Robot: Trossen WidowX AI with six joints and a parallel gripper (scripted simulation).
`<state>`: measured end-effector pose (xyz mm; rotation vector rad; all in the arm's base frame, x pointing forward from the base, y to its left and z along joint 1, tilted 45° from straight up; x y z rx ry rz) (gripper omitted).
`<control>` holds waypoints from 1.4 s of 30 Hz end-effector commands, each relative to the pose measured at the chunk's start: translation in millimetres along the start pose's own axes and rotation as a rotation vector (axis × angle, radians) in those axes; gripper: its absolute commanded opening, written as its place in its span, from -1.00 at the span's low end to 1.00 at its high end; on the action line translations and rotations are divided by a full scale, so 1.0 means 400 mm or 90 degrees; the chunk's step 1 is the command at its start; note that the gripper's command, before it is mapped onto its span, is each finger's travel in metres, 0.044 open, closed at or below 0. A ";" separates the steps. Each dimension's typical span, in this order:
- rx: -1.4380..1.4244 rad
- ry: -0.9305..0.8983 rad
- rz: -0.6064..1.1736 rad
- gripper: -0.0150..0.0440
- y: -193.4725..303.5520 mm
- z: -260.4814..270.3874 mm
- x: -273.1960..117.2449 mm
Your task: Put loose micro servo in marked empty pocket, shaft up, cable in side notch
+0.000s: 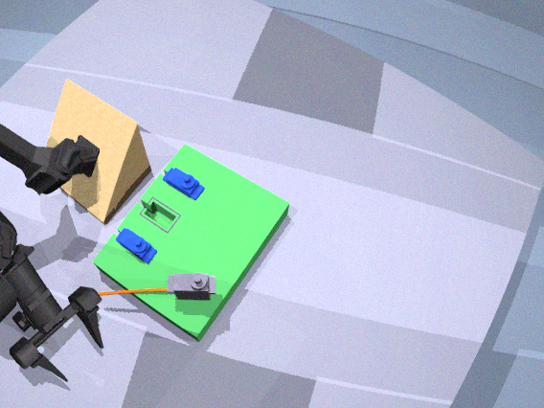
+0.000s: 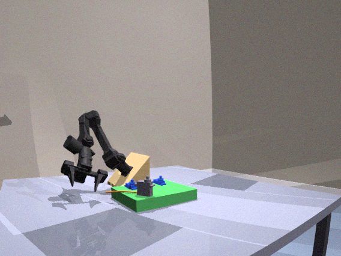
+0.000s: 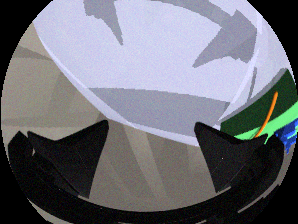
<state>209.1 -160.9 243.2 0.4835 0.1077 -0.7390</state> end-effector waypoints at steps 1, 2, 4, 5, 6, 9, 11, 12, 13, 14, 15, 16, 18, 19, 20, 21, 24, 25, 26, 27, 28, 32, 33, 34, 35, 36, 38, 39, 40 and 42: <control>-0.062 0.036 -0.009 1.00 0.015 -0.014 0.014; -0.074 0.043 -0.010 1.00 0.018 -0.016 0.017; -0.100 0.058 -0.012 1.00 0.024 -0.023 0.022; -0.113 0.066 -0.013 1.00 0.028 -0.026 0.024; -0.128 0.074 -0.013 1.00 0.031 -0.029 0.026; -0.172 0.098 -0.015 1.00 0.042 -0.039 0.033; -0.199 0.113 -0.015 1.00 0.048 -0.045 0.037; -0.214 0.120 -0.014 1.00 0.052 -0.049 0.038; -0.228 0.128 -0.015 1.00 0.055 -0.052 0.040; -0.243 0.136 -0.015 1.00 0.058 -0.056 0.042; -0.258 0.140 -0.008 1.00 0.064 -0.060 0.041; -0.272 0.147 -0.007 1.00 0.068 -0.064 0.043; -0.302 0.162 -0.005 1.00 0.075 -0.071 0.046; -0.317 0.170 -0.004 1.00 0.080 -0.074 0.048; -0.333 0.178 -0.002 1.00 0.083 -0.078 0.049; -0.347 0.186 -0.002 1.00 0.086 -0.082 0.051; -0.393 0.209 0.002 1.00 0.096 -0.092 0.055; -0.408 0.216 0.003 1.00 0.100 -0.095 0.056; -0.424 0.223 0.005 1.00 0.103 -0.099 0.058; -0.438 0.230 0.006 1.00 0.106 -0.102 0.059; -0.454 0.238 0.008 1.00 0.110 -0.106 0.060; -0.519 0.269 0.015 1.00 0.125 -0.122 0.063; -0.537 0.277 0.018 1.00 0.128 -0.125 0.064; -0.554 0.284 0.021 1.00 0.132 -0.128 0.064; -0.571 0.292 0.025 1.00 0.137 -0.133 0.065; -0.588 0.298 0.029 1.00 0.141 -0.138 0.064; -0.621 0.313 0.035 1.00 0.148 -0.145 0.066; -0.638 0.321 0.039 1.00 0.152 -0.150 0.066; -0.655 0.329 0.042 1.00 0.155 -0.154 0.066; -0.689 0.344 0.050 1.00 0.164 -0.163 0.066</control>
Point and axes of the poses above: the point midway between the two fingers, 35 mm back from their tips, its own x axis out along the fingers, its own z axis across the jaws, y = z × x, the point moved 5 cm from there along -x, back along the fingers, and after that the axes turned 1 degree about x, right-handed, at the moved point
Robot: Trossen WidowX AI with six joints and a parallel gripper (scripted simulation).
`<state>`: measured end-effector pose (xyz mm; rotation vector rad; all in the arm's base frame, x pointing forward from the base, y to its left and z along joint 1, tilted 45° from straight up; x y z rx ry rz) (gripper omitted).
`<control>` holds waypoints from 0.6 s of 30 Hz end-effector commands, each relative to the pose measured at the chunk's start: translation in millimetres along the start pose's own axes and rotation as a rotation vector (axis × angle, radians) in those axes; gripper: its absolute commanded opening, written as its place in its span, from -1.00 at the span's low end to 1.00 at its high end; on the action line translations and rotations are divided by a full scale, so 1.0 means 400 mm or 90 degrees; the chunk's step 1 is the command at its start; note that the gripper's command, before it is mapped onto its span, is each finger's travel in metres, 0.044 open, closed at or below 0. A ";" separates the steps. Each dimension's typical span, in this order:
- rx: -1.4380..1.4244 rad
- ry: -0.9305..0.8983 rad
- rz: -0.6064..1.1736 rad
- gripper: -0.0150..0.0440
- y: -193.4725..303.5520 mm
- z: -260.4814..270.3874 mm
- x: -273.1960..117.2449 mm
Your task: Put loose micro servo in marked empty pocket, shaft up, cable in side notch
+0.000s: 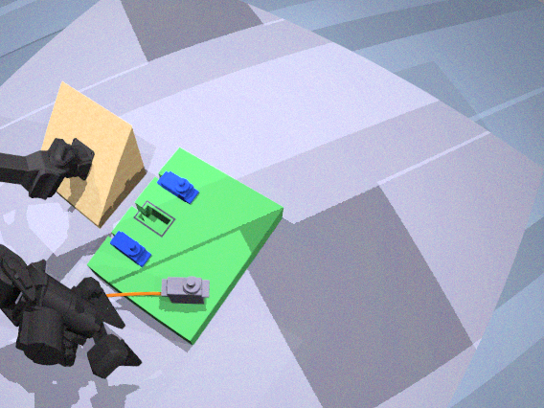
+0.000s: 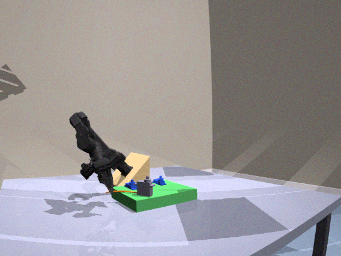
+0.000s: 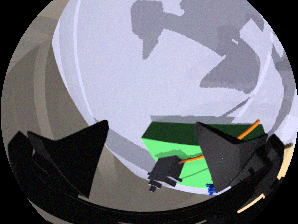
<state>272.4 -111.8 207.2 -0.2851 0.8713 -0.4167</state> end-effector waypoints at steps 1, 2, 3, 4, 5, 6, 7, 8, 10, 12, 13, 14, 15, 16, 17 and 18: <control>-0.083 0.031 0.013 1.00 0.027 0.006 0.006; -0.100 0.038 0.015 1.00 0.032 0.007 0.007; -0.118 0.044 0.018 1.00 0.037 0.008 0.008; -0.136 0.050 0.022 1.00 0.042 0.010 0.009; -0.154 0.055 0.024 1.00 0.047 0.012 0.010; -0.172 0.062 0.027 1.00 0.052 0.013 0.011; -0.191 0.068 0.030 1.00 0.058 0.014 0.012; -0.210 0.074 0.034 1.00 0.063 0.015 0.013; -0.247 0.086 0.040 1.00 0.074 0.016 0.014; -0.284 0.098 0.046 1.00 0.084 0.018 0.016; -0.301 0.103 0.048 1.00 0.088 0.020 0.016; -0.319 0.108 0.052 1.00 0.094 0.021 0.016; -0.336 0.112 0.055 1.00 0.101 0.023 0.016; -0.354 0.118 0.057 1.00 0.105 0.024 0.016; -0.373 0.123 0.060 1.00 0.110 0.025 0.017; -0.392 0.126 0.065 1.00 0.117 0.026 0.017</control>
Point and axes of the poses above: the point midway between the two fingers, 35 mm back from their tips, its own x axis out along the fingers, its own z axis across the jaws, y = z × x, the point moved 5 cm from there along -x, back along the fingers, and after that the axes turned 1 degree about x, right-handed, at the moved point
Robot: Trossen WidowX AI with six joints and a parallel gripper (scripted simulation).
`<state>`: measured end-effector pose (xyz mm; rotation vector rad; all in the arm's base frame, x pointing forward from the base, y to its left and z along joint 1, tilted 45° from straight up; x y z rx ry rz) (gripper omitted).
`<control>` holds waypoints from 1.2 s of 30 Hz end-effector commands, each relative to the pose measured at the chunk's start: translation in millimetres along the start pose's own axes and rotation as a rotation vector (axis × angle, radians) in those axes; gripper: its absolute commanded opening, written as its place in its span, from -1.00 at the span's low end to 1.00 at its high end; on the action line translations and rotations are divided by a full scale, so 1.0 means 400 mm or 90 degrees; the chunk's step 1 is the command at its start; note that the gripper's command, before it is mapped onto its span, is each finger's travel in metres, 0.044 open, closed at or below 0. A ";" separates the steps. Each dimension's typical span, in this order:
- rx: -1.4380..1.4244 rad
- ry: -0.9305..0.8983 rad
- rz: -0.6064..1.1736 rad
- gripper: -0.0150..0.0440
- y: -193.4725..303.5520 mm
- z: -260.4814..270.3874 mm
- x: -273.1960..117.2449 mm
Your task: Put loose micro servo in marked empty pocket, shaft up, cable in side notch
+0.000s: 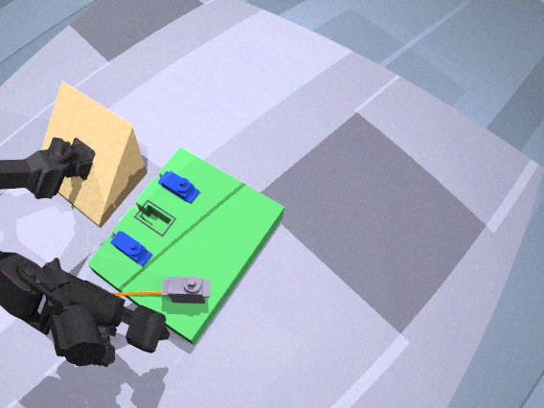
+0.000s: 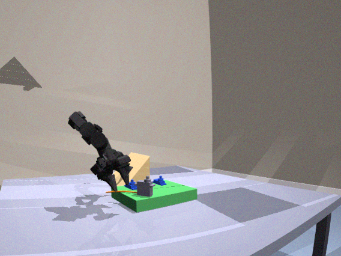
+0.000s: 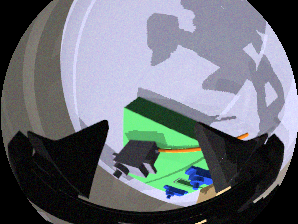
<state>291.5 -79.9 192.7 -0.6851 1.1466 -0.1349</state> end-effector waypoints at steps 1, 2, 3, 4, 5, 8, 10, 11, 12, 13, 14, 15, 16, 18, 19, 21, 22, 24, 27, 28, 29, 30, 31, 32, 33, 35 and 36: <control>-0.084 0.022 0.013 1.00 0.020 0.019 0.002; -0.099 0.025 0.016 1.00 0.025 0.023 0.001; -0.115 0.030 0.018 1.00 0.028 0.026 0.002; -0.131 0.035 0.020 1.00 0.031 0.029 0.002; -0.149 0.040 0.022 1.00 0.034 0.032 0.002; -0.177 0.039 0.025 1.00 0.043 0.041 -0.001; -0.193 0.043 0.027 1.00 0.046 0.043 -0.001; -0.205 0.046 0.029 1.00 0.049 0.045 -0.001; -0.217 0.048 0.031 1.00 0.052 0.048 -0.001; -0.231 0.051 0.033 1.00 0.055 0.051 -0.001; -0.247 0.054 0.035 1.00 0.060 0.055 -0.002; -0.263 0.056 0.038 1.00 0.065 0.059 -0.002; -0.281 0.060 0.041 1.00 0.069 0.062 -0.002; -0.311 0.062 0.045 1.00 0.081 0.072 -0.003; -0.323 0.064 0.047 1.00 0.084 0.075 -0.003; -0.336 0.066 0.051 1.00 0.088 0.079 -0.002; -0.337 0.066 0.051 1.00 0.088 0.079 -0.002; -0.345 0.068 0.052 1.00 0.090 0.081 -0.002; -0.369 0.071 0.057 1.00 0.099 0.086 -0.001; -0.380 0.073 0.059 1.00 0.101 0.088 -0.001; -0.386 0.073 0.062 1.00 0.108 0.091 0.000; -0.394 0.074 0.064 1.00 0.110 0.092 0.000; -0.405 0.074 0.065 1.00 0.114 0.095 0.000; -0.415 0.077 0.067 1.00 0.116 0.096 0.000; -0.426 0.077 0.067 1.00 0.118 0.099 -0.001; -0.451 0.084 0.071 1.00 0.124 0.104 -0.001; -0.463 0.086 0.072 1.00 0.128 0.108 -0.003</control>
Point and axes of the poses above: the point midway between the two fingers, 35 mm back from their tips, its own x axis out along the fingers, its own z axis across the jaws, y = z × x, the point moved 5 cm from there along -x, back along the fingers, and after that the axes turned 1 degree about x, right-handed, at the moved point
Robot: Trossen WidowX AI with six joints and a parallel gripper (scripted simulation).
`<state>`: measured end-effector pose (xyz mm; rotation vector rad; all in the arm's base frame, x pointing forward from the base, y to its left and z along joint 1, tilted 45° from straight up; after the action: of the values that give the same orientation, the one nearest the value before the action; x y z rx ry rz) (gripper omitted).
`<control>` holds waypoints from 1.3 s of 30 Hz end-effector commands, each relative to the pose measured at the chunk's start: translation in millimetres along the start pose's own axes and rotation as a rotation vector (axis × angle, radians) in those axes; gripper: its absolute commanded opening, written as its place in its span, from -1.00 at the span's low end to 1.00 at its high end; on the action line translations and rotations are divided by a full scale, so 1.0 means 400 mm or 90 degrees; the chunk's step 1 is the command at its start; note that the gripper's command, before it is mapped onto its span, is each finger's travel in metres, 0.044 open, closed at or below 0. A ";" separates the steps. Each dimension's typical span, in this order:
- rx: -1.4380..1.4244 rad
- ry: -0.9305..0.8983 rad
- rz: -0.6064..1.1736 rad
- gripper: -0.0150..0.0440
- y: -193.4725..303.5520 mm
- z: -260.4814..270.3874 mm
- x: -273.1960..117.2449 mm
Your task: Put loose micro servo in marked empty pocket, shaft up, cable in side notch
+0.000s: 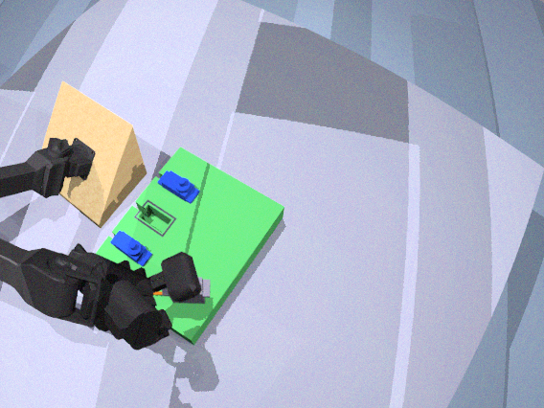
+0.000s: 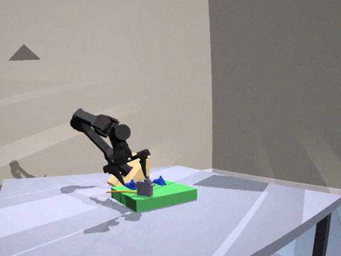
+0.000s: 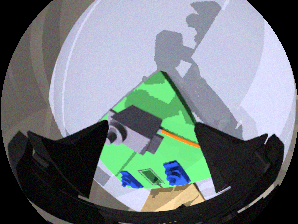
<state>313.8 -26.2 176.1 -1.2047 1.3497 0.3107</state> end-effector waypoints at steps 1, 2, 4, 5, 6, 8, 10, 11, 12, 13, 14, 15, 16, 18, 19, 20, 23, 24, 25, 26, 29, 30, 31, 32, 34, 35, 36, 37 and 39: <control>-0.052 0.012 0.007 1.00 0.004 0.019 -0.004; -0.062 0.015 0.009 1.00 0.005 0.021 -0.004; -0.092 0.023 0.015 1.00 0.008 0.027 -0.005; -0.111 0.028 0.019 1.00 0.010 0.031 -0.005; -0.131 0.034 0.023 1.00 0.012 0.035 -0.005; -0.171 0.045 0.031 1.00 0.016 0.042 -0.006; -0.212 0.056 0.039 1.00 0.019 0.049 -0.008; -0.232 0.061 0.044 1.00 0.021 0.053 -0.008; -0.252 0.067 0.048 1.00 0.023 0.057 -0.009; -0.273 0.072 0.052 1.00 0.025 0.060 -0.010; -0.293 0.078 0.056 1.00 0.027 0.064 -0.011; -0.313 0.083 0.060 1.00 0.029 0.068 -0.011; -0.334 0.088 0.065 1.00 0.031 0.071 -0.012; -0.375 0.099 0.074 1.00 0.034 0.079 -0.014; -0.395 0.104 0.078 1.00 0.036 0.082 -0.015; -0.415 0.109 0.082 1.00 0.038 0.086 -0.016; -0.477 0.125 0.096 1.00 0.043 0.097 -0.019; -0.498 0.130 0.101 1.00 0.045 0.101 -0.021; -0.519 0.135 0.105 1.00 0.047 0.105 -0.022; -0.540 0.140 0.110 1.00 0.049 0.108 -0.023; -0.598 0.154 0.123 1.00 0.054 0.119 -0.027; -0.617 0.159 0.128 1.00 0.055 0.122 -0.028; -0.636 0.163 0.132 1.00 0.057 0.126 -0.030; -0.656 0.168 0.137 1.00 0.059 0.129 -0.031; -0.695 0.178 0.146 1.00 0.062 0.136 -0.034; -0.714 0.182 0.151 1.00 0.063 0.140 -0.035; -0.734 0.187 0.156 1.00 0.065 0.143 -0.037; -0.753 0.192 0.161 1.00 0.066 0.147 -0.038; -0.788 0.200 0.170 1.00 0.069 0.153 -0.041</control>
<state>321.6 35.1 163.6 -2.0506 1.6053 1.2201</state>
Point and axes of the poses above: the point midway between the two fingers, 35 mm back from their tips, its own x axis out along the fingers, its own z axis across the jaws, y = z × x, the point moved 5 cm from there along -x, back along the fingers, and after that the axes turned 1 degree about x, right-handed, at the moved point
